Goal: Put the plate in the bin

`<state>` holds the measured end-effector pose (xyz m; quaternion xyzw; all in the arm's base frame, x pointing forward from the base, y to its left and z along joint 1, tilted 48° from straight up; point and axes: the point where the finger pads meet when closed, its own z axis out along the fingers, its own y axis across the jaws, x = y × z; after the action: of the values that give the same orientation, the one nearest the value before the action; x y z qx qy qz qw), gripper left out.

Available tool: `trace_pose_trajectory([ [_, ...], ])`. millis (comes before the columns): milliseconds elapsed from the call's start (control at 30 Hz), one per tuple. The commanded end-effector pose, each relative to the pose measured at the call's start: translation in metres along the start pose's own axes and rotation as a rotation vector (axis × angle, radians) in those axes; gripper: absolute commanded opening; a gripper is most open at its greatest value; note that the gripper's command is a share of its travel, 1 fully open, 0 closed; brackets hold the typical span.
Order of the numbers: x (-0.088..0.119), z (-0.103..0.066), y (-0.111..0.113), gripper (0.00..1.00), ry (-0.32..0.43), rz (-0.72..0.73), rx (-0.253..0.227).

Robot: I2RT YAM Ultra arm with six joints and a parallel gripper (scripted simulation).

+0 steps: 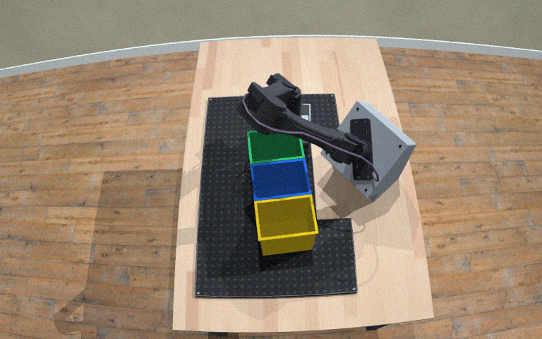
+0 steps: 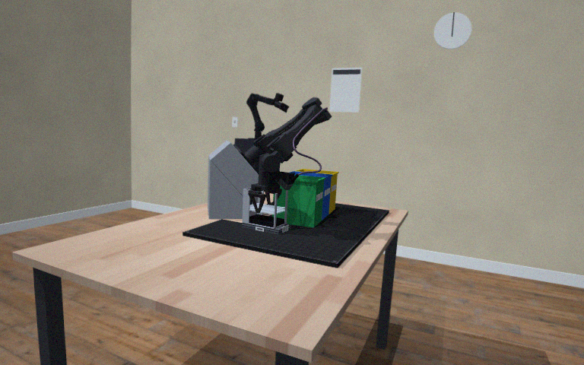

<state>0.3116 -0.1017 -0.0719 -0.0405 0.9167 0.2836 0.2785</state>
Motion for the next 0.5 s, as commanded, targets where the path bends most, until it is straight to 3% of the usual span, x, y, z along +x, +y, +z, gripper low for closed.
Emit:
trace_pose_trajectory([
  [0, -0.017, -0.023, -0.007, 0.00, -0.042, -0.022, 0.017],
  [467, -0.016, -0.043, -0.007, 0.00, -0.041, -0.023, 0.019],
])
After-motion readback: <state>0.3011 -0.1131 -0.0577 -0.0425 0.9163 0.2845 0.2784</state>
